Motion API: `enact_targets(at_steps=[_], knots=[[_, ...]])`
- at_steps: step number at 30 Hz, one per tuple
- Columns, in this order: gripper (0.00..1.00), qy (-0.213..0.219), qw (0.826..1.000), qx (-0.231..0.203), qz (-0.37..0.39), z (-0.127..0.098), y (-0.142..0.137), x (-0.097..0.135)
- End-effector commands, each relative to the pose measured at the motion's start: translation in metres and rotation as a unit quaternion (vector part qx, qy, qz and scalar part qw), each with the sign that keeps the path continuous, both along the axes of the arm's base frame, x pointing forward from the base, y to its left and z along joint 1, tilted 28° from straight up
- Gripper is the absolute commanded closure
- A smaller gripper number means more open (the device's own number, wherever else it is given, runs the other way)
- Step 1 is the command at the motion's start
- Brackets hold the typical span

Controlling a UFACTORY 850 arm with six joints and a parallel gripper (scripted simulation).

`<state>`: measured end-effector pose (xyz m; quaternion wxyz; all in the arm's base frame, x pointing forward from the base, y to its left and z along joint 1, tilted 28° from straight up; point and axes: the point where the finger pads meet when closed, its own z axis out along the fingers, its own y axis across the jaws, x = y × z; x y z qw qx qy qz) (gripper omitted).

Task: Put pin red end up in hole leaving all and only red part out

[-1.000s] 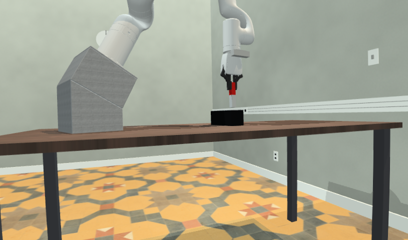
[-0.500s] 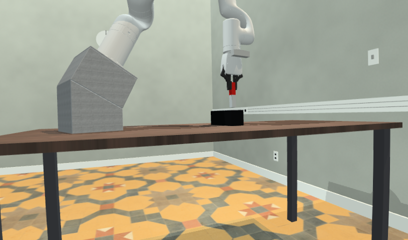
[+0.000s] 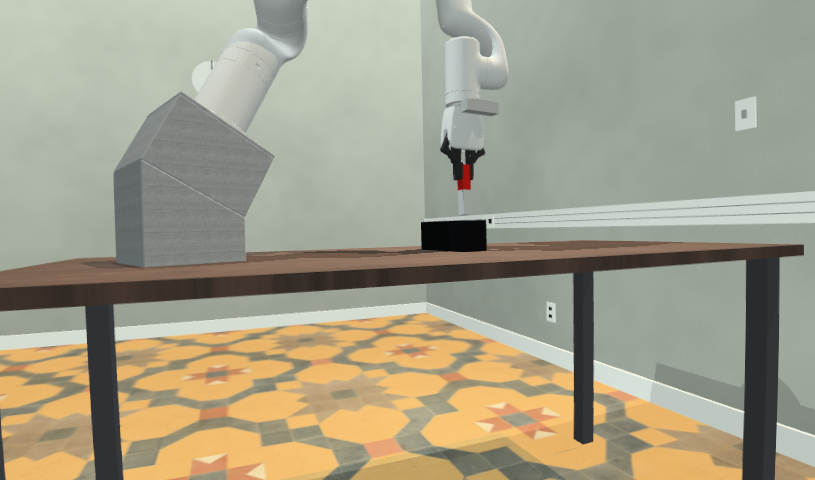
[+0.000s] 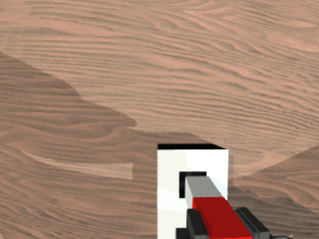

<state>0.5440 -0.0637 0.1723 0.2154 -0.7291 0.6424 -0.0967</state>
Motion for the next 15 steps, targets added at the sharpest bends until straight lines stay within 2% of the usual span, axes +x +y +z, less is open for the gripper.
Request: enact_targets(at_steps=[1, 15], knots=[[1.00, -0.001, 1.000, 0.000, 0.000, 0.0007, -0.0003, 0.0005], [1.00, -0.001, 1.000, 0.000, 0.000, 0.0020, 0.0012, 0.0034]])
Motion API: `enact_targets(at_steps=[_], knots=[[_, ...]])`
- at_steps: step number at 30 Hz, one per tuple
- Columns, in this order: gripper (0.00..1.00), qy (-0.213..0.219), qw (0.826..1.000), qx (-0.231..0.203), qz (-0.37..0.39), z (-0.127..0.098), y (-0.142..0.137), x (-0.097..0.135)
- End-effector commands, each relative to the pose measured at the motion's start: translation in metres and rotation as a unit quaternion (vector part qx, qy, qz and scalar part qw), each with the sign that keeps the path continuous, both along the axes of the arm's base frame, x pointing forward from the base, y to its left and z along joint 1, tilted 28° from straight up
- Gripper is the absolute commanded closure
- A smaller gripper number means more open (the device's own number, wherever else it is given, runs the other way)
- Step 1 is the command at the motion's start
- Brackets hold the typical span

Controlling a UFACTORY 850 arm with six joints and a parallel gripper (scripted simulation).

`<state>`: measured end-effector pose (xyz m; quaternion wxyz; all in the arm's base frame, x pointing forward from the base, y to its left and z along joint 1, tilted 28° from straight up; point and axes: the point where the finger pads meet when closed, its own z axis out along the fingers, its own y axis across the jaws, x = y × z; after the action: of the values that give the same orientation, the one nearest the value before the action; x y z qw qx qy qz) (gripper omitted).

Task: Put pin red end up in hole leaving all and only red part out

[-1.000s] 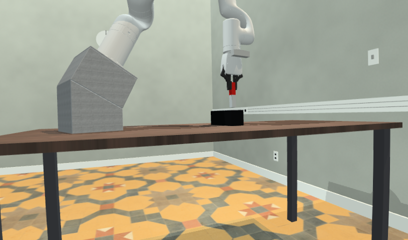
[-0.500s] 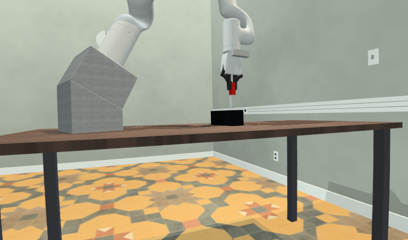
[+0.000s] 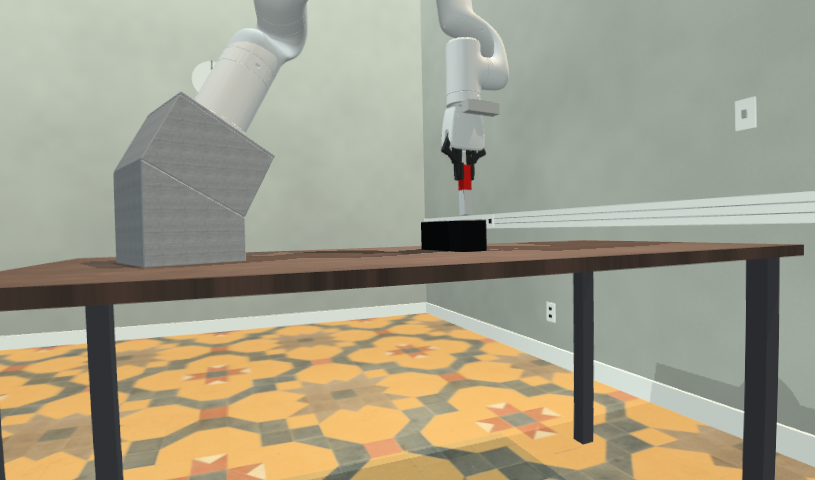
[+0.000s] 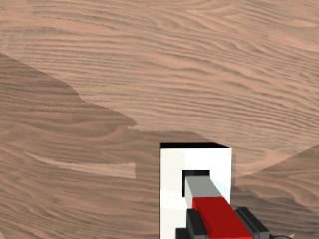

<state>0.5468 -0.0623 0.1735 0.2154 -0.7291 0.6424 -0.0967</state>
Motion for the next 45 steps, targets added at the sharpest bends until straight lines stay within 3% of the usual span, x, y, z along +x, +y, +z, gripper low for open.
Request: enact_targets(at_steps=[1, 45], knots=[[1.00, -0.001, 1.000, 0.000, 0.000, 0.0007, -0.0003, 0.0005], [1.00, -0.001, 1.000, 0.000, 0.000, -0.0028, 0.0005, 0.0023]])
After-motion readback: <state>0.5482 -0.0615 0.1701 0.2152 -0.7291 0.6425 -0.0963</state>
